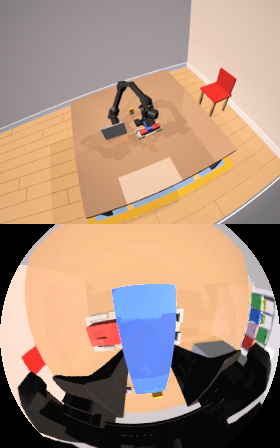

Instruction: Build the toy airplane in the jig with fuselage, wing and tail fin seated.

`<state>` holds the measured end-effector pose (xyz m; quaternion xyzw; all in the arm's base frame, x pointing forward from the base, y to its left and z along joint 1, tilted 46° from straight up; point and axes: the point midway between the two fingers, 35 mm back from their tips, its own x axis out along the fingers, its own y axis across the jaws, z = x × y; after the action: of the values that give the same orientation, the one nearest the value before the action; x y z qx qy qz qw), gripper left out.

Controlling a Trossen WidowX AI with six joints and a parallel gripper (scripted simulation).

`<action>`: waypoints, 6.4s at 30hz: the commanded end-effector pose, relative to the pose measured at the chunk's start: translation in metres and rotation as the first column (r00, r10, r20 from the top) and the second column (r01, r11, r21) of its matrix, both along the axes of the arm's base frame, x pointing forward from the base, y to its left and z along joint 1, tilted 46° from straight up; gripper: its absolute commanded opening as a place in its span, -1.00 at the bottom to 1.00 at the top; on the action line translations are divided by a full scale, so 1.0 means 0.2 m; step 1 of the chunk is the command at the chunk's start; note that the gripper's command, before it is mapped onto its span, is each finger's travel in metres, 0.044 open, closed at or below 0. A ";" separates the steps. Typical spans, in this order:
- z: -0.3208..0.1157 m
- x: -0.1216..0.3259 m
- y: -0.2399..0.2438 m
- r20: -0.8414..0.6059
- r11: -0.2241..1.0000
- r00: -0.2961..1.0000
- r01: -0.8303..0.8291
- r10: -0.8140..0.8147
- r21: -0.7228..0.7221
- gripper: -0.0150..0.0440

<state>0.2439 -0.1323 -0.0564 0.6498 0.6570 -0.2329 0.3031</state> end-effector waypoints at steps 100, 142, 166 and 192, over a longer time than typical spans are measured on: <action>0.15 -0.01 -0.18 -0.007 1.000 1.000 0.001 -0.001 -0.003 1.00; 0.36 0.04 -0.03 0.682 0.529 0.059 -0.680 0.729 -0.507 1.00; 1.12 -0.33 0.81 0.693 0.579 0.120 -0.660 0.710 -0.479 1.00; 0.85 -0.31 1.09 0.701 0.531 0.043 -0.687 0.712 -0.497 1.00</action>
<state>0.1831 0.0812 0.1189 0.2592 0.6349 0.2909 0.6671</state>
